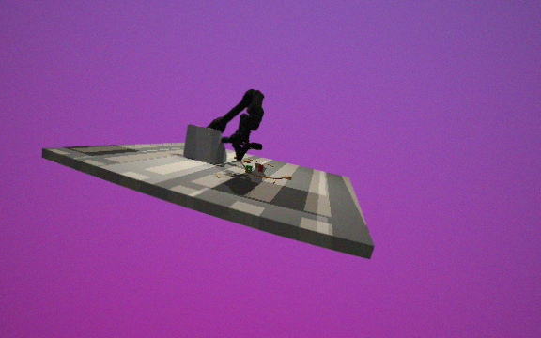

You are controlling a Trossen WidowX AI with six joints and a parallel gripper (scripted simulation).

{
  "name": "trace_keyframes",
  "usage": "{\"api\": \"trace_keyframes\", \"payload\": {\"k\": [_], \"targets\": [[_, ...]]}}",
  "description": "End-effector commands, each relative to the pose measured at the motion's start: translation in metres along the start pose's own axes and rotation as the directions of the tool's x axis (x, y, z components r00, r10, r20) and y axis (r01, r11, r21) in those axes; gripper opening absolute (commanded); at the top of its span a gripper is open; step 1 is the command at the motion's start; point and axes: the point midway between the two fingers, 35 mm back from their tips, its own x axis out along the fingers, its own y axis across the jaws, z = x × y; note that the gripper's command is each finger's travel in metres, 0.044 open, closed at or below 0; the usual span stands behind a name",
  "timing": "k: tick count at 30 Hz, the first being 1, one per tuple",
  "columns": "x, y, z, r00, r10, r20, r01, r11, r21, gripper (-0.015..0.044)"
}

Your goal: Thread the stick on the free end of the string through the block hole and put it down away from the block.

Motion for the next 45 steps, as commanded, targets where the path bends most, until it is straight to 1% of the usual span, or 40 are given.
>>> {"api": "trace_keyframes", "payload": {"k": [1, 6, 12, 18, 25, 35, 45], "targets": [[0.002, 0.004, -0.001, 1.0, -0.003, -0.005, 0.002, 0.986, -0.165, 0.0], [0.002, 0.009, -0.002, 1.0, -0.003, -0.005, 0.001, 0.94, -0.341, 0.0], [0.002, 0.014, -0.002, 1.0, -0.003, -0.004, 0.0, 0.844, -0.537, 0.0], [0.002, 0.019, -0.003, 1.0, -0.003, -0.004, 0.0, 0.707, -0.707, 0.0], [0.001, 0.025, -0.004, 1.0, -0.003, -0.003, -0.001, 0.505, -0.863, 0.0], [0.001, 0.034, -0.006, 1.0, -0.003, -0.003, -0.002, 0.164, -0.986, 0.0], [0.002, 0.043, -0.008, 1.0, -0.003, -0.002, -0.003, -0.198, -0.98, 0.0]]}}
